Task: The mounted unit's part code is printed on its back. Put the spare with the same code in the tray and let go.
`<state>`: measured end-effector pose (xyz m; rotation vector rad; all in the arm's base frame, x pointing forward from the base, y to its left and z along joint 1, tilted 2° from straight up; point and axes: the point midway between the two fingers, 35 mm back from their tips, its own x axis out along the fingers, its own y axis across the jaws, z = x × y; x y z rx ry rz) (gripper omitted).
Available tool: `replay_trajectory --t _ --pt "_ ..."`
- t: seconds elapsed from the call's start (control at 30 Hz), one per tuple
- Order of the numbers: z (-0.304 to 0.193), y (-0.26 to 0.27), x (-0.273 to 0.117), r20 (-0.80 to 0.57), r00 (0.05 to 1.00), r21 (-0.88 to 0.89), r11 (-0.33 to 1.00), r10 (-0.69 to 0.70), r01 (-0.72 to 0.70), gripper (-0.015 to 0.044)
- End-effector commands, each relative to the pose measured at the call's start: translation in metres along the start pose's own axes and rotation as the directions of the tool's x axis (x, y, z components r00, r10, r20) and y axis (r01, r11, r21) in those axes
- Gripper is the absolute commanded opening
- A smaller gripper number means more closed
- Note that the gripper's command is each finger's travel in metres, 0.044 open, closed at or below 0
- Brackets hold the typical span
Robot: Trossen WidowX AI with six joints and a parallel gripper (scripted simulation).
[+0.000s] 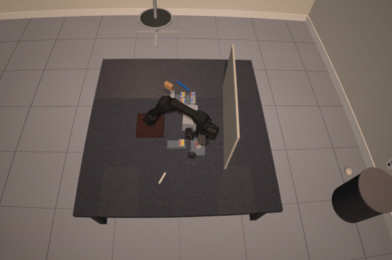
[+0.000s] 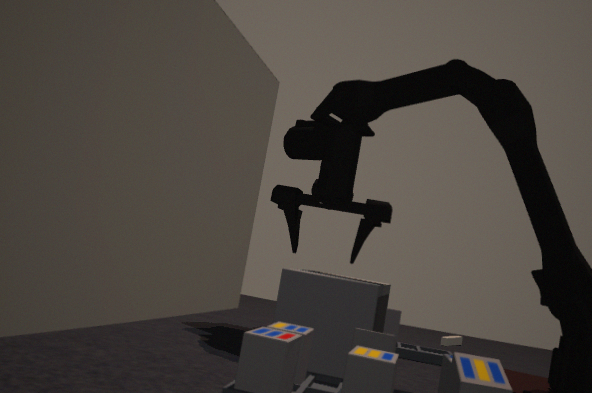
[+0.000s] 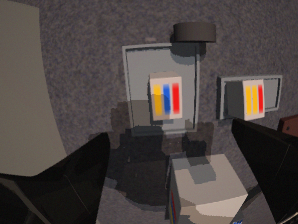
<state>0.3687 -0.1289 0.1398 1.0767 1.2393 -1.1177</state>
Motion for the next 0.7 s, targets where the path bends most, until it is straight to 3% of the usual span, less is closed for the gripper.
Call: replay_trajectory --t 0.0,0.67 --pt "-0.0028 -0.0038 -0.0152 -0.011 1.000 0.003 1.000 -0.010 0.011 0.0440" --pt "-0.0002 -0.0010 -0.0132 0.006 1.000 0.000 1.000 0.012 -0.012 0.0440"
